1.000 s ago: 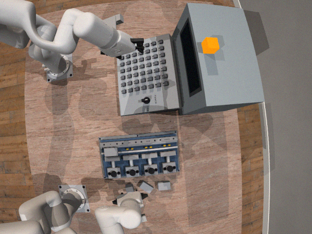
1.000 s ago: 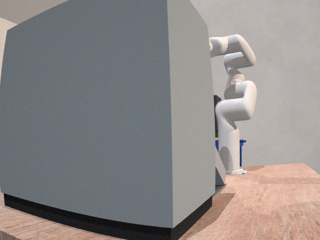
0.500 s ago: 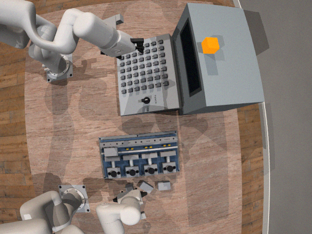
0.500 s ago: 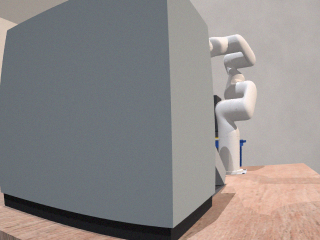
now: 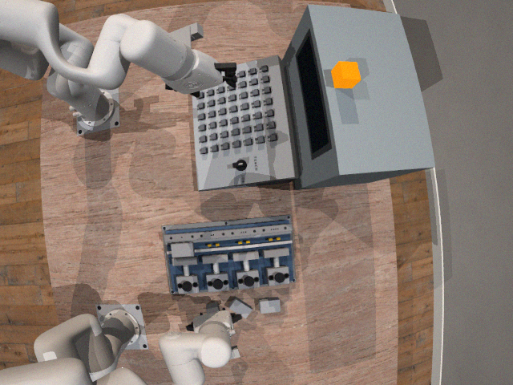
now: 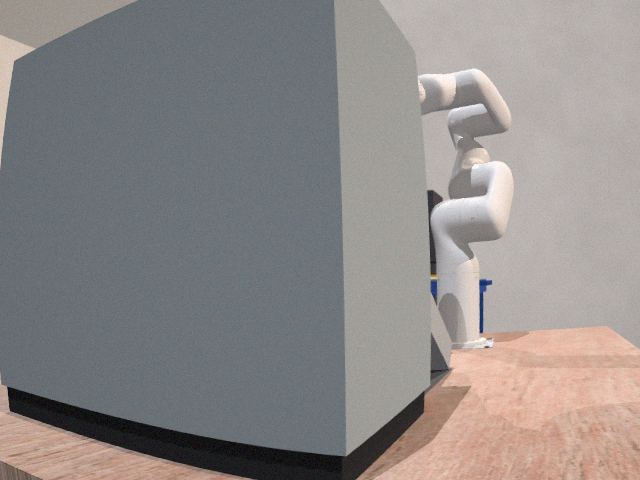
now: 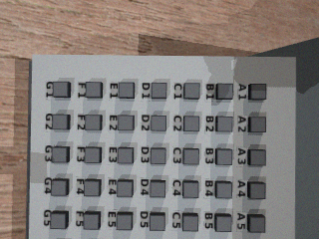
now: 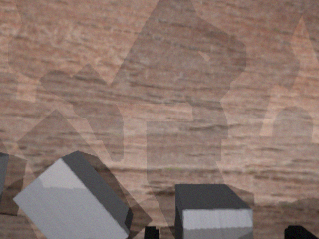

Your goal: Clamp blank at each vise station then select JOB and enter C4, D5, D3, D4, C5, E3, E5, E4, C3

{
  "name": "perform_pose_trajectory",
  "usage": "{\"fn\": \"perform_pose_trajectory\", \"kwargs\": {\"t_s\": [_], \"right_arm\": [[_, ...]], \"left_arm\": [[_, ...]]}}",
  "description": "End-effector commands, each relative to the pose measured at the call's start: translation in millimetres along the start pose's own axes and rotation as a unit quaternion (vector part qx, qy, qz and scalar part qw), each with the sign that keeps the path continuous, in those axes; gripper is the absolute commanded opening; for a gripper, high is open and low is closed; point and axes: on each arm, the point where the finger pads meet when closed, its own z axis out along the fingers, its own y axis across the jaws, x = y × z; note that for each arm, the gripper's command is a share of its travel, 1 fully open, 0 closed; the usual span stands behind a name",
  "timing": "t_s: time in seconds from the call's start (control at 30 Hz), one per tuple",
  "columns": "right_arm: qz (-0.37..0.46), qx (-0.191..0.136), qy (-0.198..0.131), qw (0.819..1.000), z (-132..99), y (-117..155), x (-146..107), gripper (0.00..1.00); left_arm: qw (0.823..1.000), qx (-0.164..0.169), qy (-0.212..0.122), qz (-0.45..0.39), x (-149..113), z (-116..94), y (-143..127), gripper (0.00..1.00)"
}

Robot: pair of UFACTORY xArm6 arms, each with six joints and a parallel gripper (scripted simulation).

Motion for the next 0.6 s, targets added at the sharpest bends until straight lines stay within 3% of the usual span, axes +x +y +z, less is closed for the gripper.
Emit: {"fn": "perform_pose_trajectory", "kwargs": {"t_s": [0.0,0.2,0.47,0.5,0.57], "right_arm": [[0.000,0.002,0.000,1.000,5,-1,0,0.69],[0.000,0.002,0.000,1.000,19,-1,0,0.69],[0.000,0.002,0.000,1.000,19,-1,0,0.69],[0.000,0.002,0.000,1.000,19,-1,0,0.00],[0.000,0.002,0.000,1.000,19,-1,0,0.00]], "left_arm": [[1.000,-0.002,-0.001,0.000,0,-2,2,1.00],[1.000,-0.002,-0.001,0.000,0,-2,2,1.00],[1.000,-0.002,-0.001,0.000,0,-2,2,1.00],[1.000,-0.002,-0.001,0.000,0,-2,2,1.00],[1.000,-0.002,-0.001,0.000,0,-2,2,1.00]]}}
